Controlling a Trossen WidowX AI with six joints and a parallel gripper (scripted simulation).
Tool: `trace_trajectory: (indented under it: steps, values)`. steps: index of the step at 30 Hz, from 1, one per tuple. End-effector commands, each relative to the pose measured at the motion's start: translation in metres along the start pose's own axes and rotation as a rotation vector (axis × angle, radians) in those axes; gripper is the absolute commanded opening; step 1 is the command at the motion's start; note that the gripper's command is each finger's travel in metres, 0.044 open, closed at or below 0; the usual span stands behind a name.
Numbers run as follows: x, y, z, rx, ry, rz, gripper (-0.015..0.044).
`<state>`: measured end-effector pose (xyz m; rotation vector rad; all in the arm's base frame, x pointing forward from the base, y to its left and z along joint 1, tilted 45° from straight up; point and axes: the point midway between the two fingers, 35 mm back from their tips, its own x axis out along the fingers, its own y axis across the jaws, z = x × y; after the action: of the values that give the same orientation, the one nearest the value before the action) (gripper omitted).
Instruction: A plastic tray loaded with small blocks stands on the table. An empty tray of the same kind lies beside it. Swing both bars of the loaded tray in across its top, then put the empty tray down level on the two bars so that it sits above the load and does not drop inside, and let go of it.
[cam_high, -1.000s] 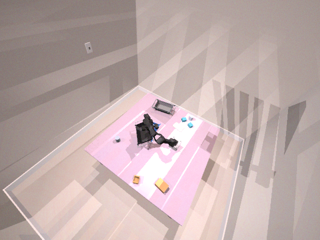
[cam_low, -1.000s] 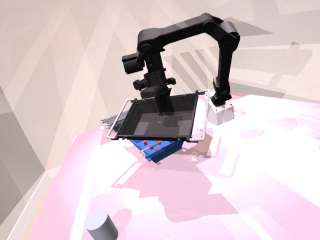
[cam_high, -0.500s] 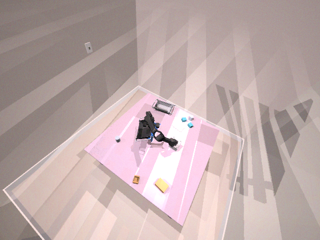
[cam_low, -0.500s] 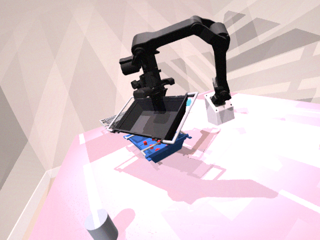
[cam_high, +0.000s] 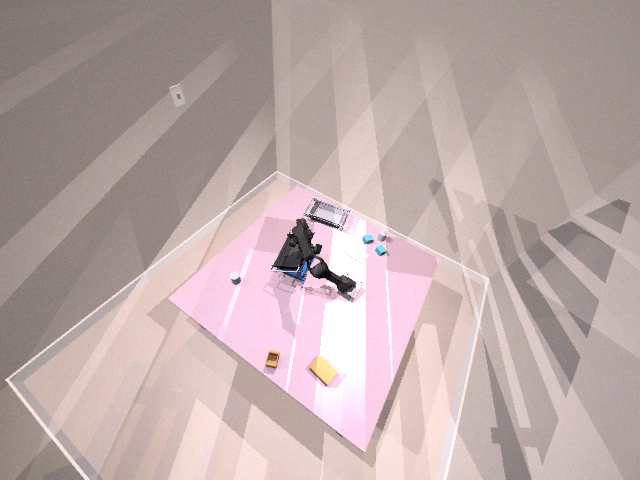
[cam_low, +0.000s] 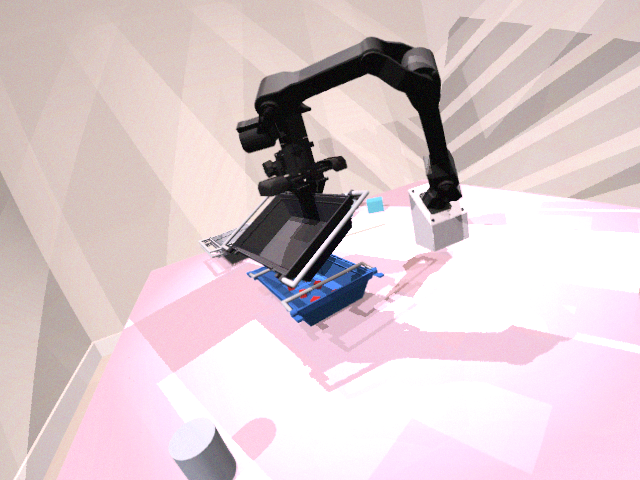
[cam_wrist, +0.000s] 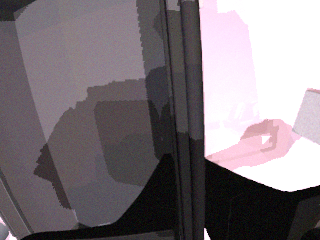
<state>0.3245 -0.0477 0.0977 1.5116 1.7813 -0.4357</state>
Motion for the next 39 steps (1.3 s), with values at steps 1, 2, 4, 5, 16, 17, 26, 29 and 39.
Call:
trace_trajectory:
  steps: [1,2,4,5,16,17,26,29,39]
  values:
    - [-0.005,-0.001,0.012,0.062,-0.007,0.019,0.0000]
    - [-0.005,-0.001,0.014,0.076,-0.006,0.019,0.0000]
    - [-0.005,-0.002,0.016,0.087,-0.005,0.019,0.0000]
    - [-0.005,-0.002,0.016,0.087,-0.005,0.019,0.0000]
    - [-0.005,-0.002,0.016,0.087,-0.005,0.019,0.0000]
    - [-0.005,-0.002,0.016,0.087,-0.005,0.019,0.0000]
    - [-0.005,-0.002,0.016,0.087,-0.005,0.019,0.0000]
    - [-0.005,-0.002,0.016,0.087,-0.005,0.019,0.0000]
    - [-0.005,-0.003,0.026,0.087,-0.006,0.019,0.0000]
